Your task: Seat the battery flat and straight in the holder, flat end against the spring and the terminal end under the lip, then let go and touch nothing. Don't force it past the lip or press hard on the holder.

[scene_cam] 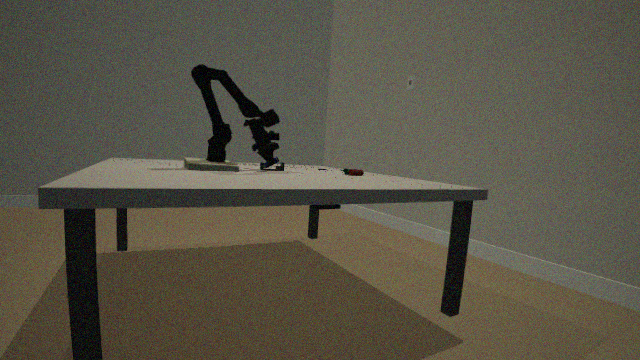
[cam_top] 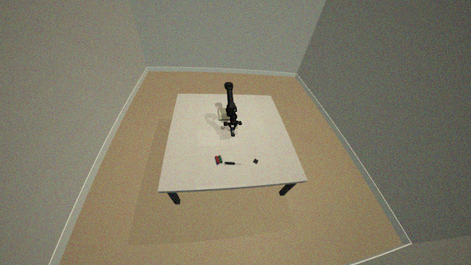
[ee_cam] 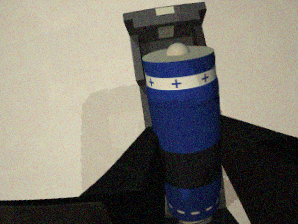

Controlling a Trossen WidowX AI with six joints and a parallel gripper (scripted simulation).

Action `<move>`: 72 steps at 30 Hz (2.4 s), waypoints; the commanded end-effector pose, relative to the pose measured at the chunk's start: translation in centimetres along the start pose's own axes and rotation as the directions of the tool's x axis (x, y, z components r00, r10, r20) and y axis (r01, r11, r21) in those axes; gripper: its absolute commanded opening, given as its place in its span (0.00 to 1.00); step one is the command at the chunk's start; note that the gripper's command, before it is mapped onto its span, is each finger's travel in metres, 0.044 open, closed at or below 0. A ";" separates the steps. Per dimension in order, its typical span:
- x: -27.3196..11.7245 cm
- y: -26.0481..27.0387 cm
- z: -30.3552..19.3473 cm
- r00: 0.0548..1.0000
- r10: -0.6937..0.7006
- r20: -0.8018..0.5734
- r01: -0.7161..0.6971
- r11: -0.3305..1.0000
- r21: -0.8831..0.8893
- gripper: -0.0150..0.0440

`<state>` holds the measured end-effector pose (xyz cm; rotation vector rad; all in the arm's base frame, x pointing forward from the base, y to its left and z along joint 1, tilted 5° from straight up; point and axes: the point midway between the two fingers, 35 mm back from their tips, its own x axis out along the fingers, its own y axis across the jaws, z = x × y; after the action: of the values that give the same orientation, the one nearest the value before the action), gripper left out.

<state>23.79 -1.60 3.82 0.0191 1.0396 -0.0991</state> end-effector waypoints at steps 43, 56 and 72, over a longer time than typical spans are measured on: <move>1.0 0.0 0.3 0.960 0.001 -0.279 0.000 1.000 0.006 0.40; 1.2 0.0 0.5 0.936 0.001 -0.352 0.003 1.000 0.009 0.40; 1.5 0.0 0.6 0.896 0.000 -0.444 0.007 1.000 0.013 0.40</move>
<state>25.34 -1.83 3.06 0.0462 1.4648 -0.1066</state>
